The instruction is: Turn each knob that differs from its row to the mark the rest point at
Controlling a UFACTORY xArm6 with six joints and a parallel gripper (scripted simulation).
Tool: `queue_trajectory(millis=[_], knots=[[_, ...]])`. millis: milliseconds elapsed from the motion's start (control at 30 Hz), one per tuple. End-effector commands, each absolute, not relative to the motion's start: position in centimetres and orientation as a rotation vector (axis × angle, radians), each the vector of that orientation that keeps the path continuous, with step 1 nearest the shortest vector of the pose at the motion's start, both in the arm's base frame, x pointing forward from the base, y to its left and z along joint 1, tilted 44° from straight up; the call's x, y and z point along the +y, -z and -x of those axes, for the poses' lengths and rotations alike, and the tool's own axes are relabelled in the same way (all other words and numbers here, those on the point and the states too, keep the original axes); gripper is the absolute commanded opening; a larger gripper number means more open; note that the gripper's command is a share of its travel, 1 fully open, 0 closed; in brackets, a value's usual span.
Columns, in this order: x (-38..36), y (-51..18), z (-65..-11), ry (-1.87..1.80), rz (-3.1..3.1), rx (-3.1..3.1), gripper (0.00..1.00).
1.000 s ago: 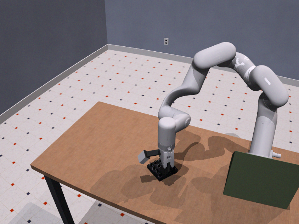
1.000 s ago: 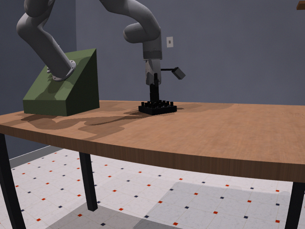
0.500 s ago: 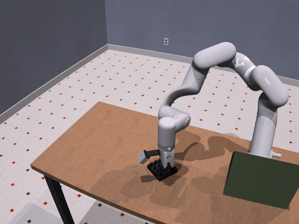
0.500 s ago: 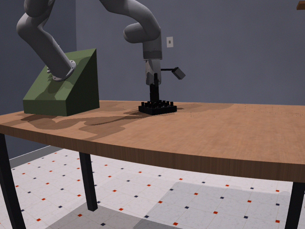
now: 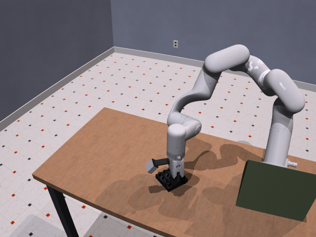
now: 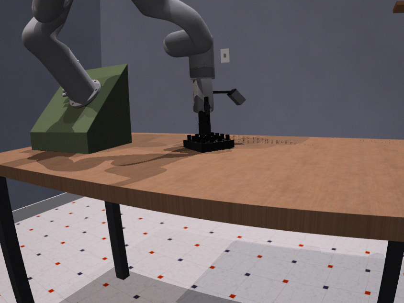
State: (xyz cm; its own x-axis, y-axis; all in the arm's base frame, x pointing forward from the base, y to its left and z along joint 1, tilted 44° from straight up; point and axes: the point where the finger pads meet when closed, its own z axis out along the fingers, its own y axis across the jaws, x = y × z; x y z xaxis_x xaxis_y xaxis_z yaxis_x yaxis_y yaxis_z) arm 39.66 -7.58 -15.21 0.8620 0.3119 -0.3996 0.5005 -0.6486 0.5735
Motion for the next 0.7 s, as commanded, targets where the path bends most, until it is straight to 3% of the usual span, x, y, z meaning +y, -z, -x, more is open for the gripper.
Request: queue_trajectory(millis=[0,667], knots=[[-7.49,15.14,-39.8,0.34,-2.324,0.583,0.08],[-7.49,15.14,-39.8,0.258,-2.355,0.376,0.08]])
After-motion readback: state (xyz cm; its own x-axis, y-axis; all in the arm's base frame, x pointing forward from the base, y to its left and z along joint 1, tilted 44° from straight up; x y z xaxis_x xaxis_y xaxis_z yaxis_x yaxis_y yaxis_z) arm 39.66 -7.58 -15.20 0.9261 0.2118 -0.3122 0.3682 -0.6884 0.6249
